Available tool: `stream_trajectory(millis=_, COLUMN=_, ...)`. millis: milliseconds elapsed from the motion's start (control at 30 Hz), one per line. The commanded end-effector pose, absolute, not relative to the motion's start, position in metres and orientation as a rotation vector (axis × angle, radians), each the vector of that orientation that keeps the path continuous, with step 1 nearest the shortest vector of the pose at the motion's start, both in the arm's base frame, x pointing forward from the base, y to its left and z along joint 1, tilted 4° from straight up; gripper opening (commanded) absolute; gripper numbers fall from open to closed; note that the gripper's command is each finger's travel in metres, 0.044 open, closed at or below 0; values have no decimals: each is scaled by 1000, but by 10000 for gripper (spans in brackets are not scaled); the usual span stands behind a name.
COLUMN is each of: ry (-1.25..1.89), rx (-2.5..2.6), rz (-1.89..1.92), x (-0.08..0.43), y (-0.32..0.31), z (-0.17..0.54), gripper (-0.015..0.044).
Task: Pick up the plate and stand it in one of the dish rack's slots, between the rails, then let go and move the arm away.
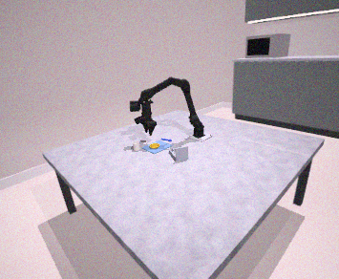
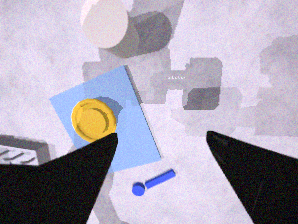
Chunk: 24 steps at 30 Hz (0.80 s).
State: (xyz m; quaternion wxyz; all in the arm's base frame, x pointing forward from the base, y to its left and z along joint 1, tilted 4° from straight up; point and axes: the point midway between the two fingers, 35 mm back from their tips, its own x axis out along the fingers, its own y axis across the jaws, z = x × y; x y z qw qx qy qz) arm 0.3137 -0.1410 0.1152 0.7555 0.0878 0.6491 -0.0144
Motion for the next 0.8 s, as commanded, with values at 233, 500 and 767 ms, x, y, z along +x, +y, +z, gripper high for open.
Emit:
stream_trajectory(millis=233, ry=1462, rx=-142, rz=180, x=328, y=-46, z=121, gripper=400)
stream_trajectory(millis=500, ry=1462, rx=-146, rz=183, x=328, y=-45, z=119, gripper=400)
stream_trajectory(millis=767, ry=1462, rx=-146, rz=183, x=330, y=-44, z=106, gripper=400)
